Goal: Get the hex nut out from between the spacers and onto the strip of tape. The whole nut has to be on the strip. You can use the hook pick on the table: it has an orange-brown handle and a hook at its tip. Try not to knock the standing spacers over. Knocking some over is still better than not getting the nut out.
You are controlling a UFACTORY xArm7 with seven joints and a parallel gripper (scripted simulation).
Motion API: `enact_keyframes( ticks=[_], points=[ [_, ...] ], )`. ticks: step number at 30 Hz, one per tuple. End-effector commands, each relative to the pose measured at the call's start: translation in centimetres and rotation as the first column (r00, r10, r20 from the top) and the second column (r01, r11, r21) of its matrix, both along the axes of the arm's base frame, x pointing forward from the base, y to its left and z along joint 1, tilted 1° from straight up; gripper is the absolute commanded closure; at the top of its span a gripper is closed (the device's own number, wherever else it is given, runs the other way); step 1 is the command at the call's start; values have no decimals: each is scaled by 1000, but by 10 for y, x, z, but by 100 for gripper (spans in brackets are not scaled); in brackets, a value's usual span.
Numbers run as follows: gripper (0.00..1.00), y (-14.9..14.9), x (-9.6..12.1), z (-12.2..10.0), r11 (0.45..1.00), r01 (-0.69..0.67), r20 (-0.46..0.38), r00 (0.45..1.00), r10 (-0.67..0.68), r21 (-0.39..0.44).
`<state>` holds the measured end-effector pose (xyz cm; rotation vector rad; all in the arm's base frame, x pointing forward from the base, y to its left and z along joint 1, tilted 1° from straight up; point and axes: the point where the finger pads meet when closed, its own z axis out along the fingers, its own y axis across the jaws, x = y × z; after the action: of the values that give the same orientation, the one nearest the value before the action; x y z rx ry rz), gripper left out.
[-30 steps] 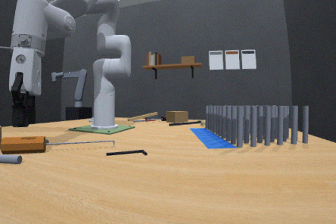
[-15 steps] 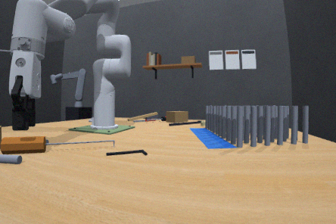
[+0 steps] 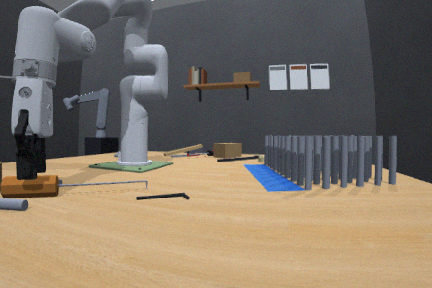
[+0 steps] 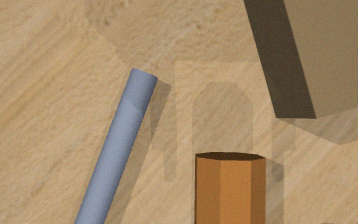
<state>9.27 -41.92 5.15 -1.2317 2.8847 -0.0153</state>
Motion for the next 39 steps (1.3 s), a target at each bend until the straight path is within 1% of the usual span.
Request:
enact_keyframes(
  ticks=[1,17,39],
  points=[
    [35,-2,1,-7,1000,0,1,1000,0,-5],
    [35,-2,1,-28,1000,0,1,1000,0,-5],
    [35,-2,1,-31,1000,0,1,1000,0,-5]
  ],
)
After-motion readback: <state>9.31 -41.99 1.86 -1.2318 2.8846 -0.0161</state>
